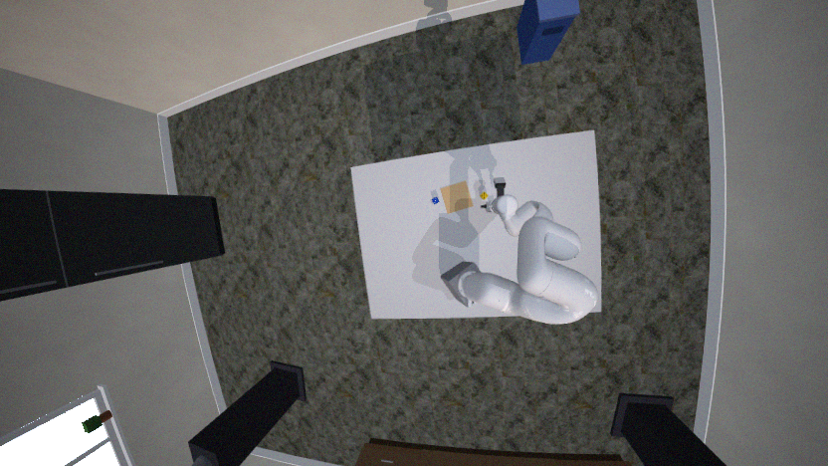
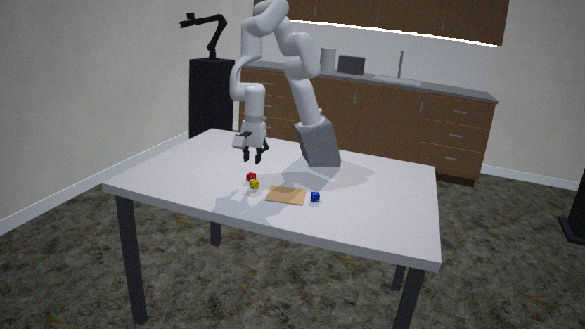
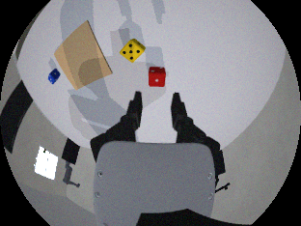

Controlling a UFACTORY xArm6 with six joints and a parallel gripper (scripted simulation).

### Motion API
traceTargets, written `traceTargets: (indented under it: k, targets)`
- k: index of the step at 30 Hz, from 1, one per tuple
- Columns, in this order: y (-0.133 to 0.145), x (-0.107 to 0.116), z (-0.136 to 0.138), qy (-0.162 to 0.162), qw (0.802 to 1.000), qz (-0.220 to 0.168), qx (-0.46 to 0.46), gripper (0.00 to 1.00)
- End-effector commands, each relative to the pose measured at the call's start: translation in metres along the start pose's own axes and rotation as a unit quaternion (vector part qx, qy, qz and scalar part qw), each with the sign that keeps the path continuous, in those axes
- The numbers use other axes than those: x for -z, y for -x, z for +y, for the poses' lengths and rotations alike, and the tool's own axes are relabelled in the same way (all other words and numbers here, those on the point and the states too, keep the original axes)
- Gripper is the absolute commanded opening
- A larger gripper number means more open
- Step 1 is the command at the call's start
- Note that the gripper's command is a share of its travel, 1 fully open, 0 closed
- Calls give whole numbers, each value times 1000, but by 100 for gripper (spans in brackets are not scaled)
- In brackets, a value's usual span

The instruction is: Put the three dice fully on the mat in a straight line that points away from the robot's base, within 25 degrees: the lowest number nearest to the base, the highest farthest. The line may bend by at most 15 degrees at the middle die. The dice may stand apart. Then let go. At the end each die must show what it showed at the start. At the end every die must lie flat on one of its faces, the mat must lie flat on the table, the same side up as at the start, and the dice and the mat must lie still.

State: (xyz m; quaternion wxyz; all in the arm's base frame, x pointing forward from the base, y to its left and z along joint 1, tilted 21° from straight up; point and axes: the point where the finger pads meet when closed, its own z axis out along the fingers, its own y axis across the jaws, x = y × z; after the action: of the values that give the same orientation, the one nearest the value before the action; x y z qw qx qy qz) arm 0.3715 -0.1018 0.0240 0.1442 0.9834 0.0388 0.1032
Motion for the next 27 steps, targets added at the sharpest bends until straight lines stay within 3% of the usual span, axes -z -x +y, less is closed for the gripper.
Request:
traceTargets:
  k: [1, 27]
  targets:
    - [-1, -5, 0, 1, 1000, 2, 0, 47]
    - [-1, -38, 0, 1, 1000, 2, 0, 47]
